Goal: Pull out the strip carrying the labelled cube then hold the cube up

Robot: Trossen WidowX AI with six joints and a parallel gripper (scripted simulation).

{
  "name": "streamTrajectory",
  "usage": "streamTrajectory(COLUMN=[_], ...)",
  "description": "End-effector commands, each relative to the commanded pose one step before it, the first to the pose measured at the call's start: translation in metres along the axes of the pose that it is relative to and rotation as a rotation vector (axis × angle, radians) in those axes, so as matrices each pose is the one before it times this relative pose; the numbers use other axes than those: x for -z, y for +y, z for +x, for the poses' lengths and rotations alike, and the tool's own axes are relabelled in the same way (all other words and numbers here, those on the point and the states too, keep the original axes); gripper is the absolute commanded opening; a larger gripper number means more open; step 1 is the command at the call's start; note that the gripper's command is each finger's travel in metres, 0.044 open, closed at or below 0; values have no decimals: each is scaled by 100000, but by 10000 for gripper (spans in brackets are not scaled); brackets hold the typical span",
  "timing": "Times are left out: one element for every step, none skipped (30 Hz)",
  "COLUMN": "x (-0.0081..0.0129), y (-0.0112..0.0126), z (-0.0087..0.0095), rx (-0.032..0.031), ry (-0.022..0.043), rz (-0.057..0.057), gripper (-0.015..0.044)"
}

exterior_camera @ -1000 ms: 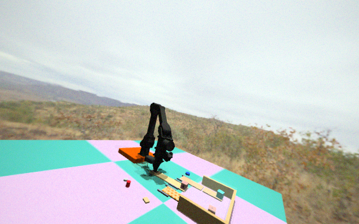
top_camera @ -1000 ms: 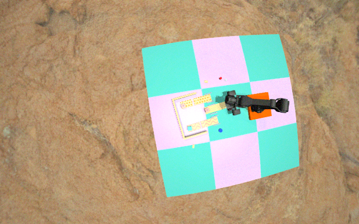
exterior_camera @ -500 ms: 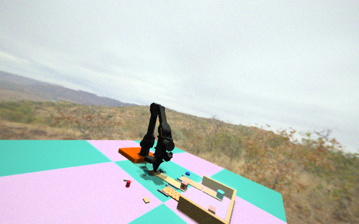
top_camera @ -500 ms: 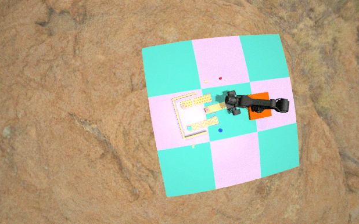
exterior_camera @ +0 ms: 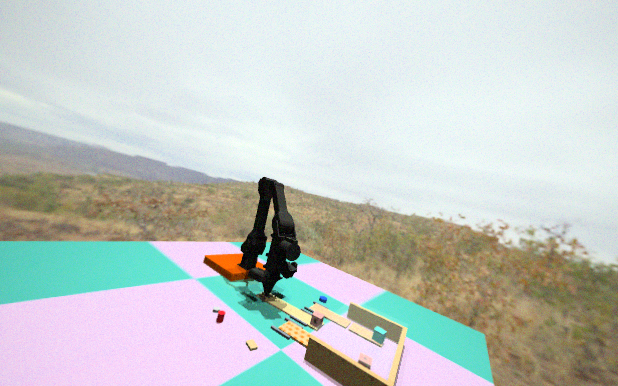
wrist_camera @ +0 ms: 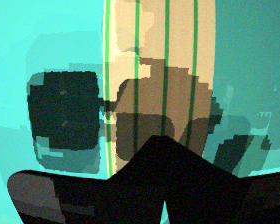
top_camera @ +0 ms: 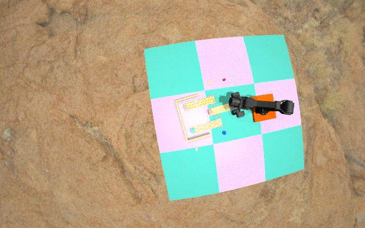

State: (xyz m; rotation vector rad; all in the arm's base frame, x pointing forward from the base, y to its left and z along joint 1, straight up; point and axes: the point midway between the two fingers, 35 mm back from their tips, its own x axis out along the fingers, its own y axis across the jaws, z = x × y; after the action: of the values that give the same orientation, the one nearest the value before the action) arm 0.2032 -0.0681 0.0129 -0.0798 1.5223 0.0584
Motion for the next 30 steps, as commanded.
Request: streamTrajectory(x=[759, 0, 0, 0, 0, 0, -773, -84, -86, -15, 27, 15, 0, 0, 0, 0, -169, -509, -666, -583, -378, -133, -210, -344, -497, -225, -415, -222, -260, -316], y=[201, 0, 0, 0, 0, 0, -210, -31, -29, 1, 15, 8, 0, 0, 0, 0, -5, -14, -9, -12, -16, -5, -15, -21, -24, -9, -32, -16, -22, -25], z=[408, 0, 0, 0, 0, 0, -654, -680, -1161, -1190, -726, -244, 0, 0, 0, 0, 29, 94, 28, 38, -35, -11, -15, -21, -40, -15, -42, -20, -28, -31], rx=[-745, 0, 0, 0, 0, 0, 704, -118, -197, -199, -120, -40, 0, 0, 0, 0, -1, -2, -3, -2, -1, 0, 0, 0, 0, 0, 1, 0, 1, 1], ry=[2716, 0, 0, 0, 0, 0, -2570, 430, 722, 728, 440, 147, 0, 0, 0, 0, -14, -43, -57, -50, -33, -12, -18, -30, -44, -20, -36, -19, -23, -28], rz=[-37, 0, 0, 0, 0, 0, 40, -6, -11, -12, -8, -3, 0, 0, 0, 0, -681, -2042, -2676, -2331, -575, -202, 0, 0, 0, 0, 0, 0, 0, 0], gripper=[0, 0, 0, 0, 0, 0, 0, 0, 0, 0, 0, 0, 0, 0, 0, 0, 26, 53, 79, 105, 131, 157, 184, 210, 236, 263, 289, 315, 341, 368])
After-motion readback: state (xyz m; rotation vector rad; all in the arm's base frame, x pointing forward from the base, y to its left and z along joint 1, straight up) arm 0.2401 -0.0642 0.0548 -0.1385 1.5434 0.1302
